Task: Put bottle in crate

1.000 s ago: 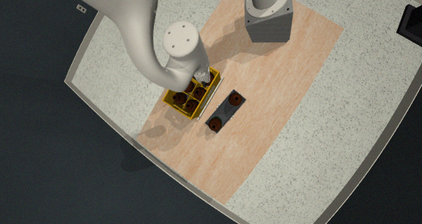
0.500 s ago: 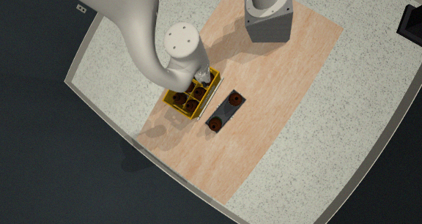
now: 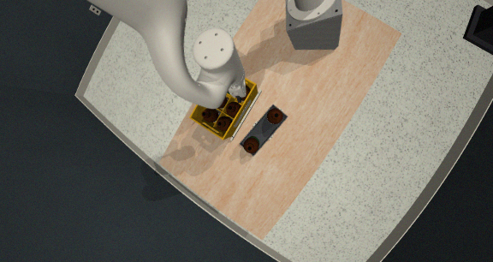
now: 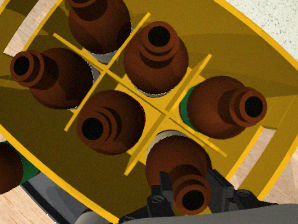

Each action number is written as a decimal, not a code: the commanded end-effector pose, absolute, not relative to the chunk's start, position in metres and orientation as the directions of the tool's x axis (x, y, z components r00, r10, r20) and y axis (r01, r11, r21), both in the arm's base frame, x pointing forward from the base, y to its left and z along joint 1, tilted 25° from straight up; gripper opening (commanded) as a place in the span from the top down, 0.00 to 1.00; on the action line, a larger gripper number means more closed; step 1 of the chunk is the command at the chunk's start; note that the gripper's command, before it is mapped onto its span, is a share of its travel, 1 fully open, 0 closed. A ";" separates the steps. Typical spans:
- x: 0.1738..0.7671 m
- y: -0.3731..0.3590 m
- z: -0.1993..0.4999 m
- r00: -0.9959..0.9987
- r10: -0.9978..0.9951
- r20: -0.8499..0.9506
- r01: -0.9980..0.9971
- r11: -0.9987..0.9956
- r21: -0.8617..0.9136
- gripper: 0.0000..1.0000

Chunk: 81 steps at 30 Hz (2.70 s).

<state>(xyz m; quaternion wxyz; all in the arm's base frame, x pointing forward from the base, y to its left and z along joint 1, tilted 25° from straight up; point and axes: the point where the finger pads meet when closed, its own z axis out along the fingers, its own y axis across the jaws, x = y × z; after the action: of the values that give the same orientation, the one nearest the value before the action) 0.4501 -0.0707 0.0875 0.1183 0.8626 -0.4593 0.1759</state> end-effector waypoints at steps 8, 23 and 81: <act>0.452 -0.072 0.084 0.516 -0.751 0.413 -0.834 -0.550 0.041 1.00; 0.452 -0.073 0.082 0.516 -0.751 0.413 -0.834 -0.550 0.041 1.00; 0.452 -0.073 0.081 0.516 -0.751 0.413 -0.834 -0.550 0.041 0.35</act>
<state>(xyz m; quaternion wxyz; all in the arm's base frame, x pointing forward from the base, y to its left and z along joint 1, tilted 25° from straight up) 0.4515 -0.0733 0.0809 0.1182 0.8626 -0.4593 0.1760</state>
